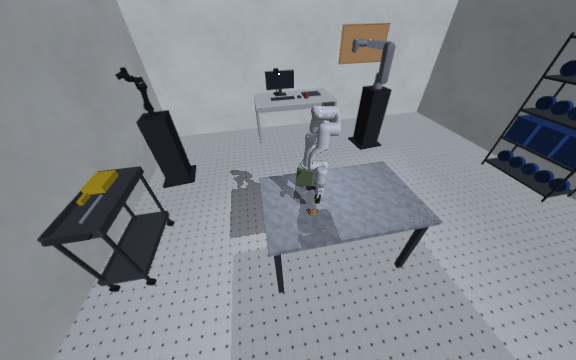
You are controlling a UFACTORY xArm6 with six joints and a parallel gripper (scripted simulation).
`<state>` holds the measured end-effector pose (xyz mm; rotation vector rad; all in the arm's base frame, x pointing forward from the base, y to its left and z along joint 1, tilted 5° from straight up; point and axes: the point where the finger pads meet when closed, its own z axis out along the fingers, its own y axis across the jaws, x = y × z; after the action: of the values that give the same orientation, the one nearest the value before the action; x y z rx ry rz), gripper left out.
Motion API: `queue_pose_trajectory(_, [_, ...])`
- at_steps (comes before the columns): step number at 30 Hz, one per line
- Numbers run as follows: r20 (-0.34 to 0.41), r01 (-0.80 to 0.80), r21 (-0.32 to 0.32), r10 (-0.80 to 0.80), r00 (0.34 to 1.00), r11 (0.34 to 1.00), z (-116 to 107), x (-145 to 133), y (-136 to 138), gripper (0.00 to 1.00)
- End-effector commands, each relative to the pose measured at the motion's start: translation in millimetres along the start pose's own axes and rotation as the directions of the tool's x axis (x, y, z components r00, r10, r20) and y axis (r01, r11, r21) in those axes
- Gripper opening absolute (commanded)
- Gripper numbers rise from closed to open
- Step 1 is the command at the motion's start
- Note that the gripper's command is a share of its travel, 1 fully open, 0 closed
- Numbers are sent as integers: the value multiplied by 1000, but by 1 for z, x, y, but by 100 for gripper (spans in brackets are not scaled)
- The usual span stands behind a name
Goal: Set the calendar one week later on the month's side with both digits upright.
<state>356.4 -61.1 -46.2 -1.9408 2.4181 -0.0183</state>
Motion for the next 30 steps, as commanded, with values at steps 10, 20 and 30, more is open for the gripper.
queue_pose_trajectory(10, [45, 179, 14, -179, 983, 984, -1, 0, -1, 27])
queue_pose_trajectory(20, [45, 179, 14, -179, 983, 984, -1, 0, -1, 27])
queue_pose_trajectory(30, [47, 179, 15, -180, 983, 984, 5, 0, -1, 27])
